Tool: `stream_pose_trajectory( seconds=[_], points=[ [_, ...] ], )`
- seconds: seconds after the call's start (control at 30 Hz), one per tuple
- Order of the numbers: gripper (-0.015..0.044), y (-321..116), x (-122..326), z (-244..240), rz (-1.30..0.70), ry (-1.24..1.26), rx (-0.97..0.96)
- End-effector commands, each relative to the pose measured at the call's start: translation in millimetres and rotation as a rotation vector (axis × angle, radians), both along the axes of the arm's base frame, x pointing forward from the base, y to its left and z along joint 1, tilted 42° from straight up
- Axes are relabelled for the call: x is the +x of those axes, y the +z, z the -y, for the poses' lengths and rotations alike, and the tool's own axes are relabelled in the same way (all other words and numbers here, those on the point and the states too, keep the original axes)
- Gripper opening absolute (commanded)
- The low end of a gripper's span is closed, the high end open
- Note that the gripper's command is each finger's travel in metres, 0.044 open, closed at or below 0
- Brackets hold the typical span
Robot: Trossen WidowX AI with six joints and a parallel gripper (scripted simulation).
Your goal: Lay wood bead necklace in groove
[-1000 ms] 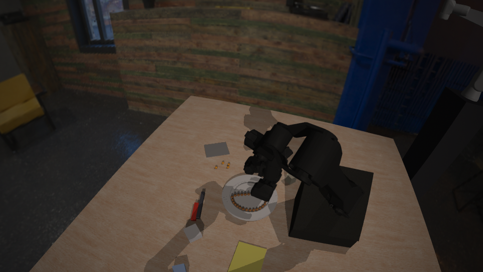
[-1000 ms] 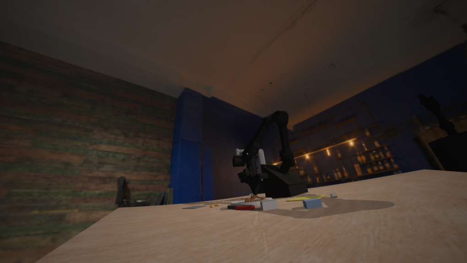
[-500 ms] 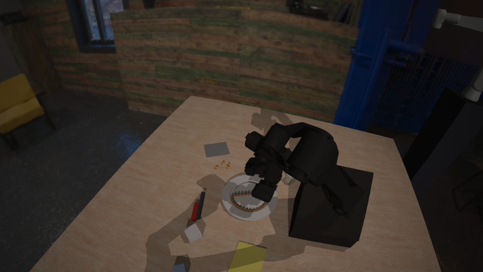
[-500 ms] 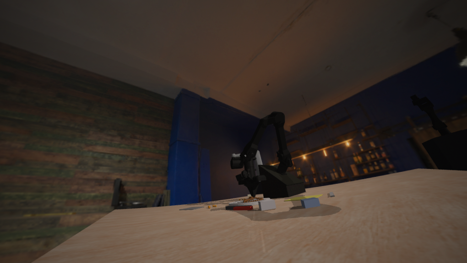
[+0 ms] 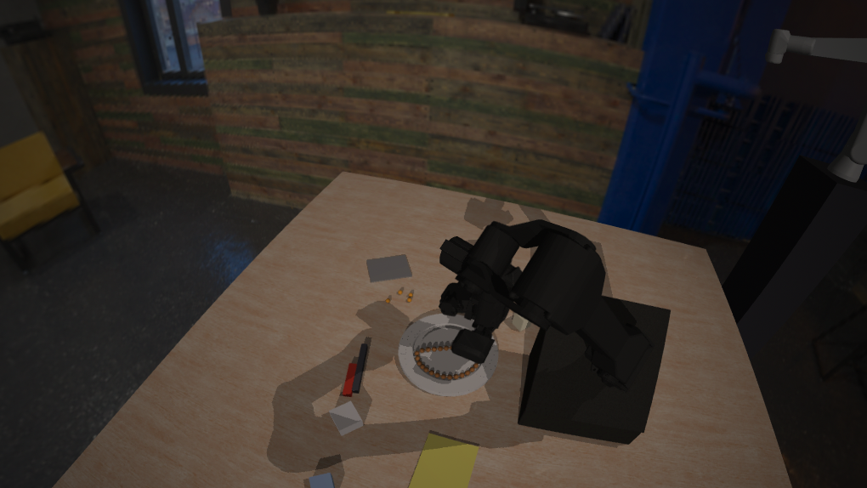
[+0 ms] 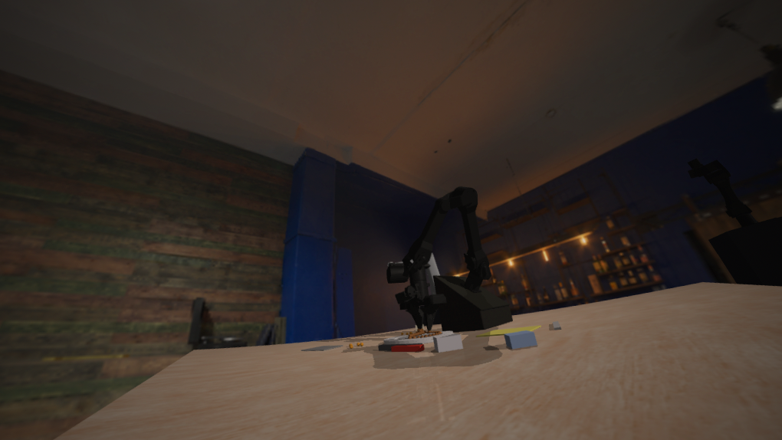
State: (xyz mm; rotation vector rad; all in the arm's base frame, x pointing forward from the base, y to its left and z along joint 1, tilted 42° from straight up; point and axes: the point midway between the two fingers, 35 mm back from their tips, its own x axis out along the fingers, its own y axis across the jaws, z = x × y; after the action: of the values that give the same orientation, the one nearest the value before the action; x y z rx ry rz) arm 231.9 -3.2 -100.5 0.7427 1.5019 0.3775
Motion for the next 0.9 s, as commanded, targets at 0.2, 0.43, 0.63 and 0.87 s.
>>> stream_pose_trajectory(
  seconds=[0.2,0.43,0.63,0.87],
  points=[
    [0.0440,3.9,-1.5,0.8,-0.007,0.006,0.006],
    [0.0440,9.1,-1.9,5.5,-0.006,0.007,0.010],
    [0.0440,9.1,-1.9,5.5,-0.006,0.007,0.010],
    [0.0440,9.1,-1.9,5.5,-0.006,0.007,0.010]
  ],
)
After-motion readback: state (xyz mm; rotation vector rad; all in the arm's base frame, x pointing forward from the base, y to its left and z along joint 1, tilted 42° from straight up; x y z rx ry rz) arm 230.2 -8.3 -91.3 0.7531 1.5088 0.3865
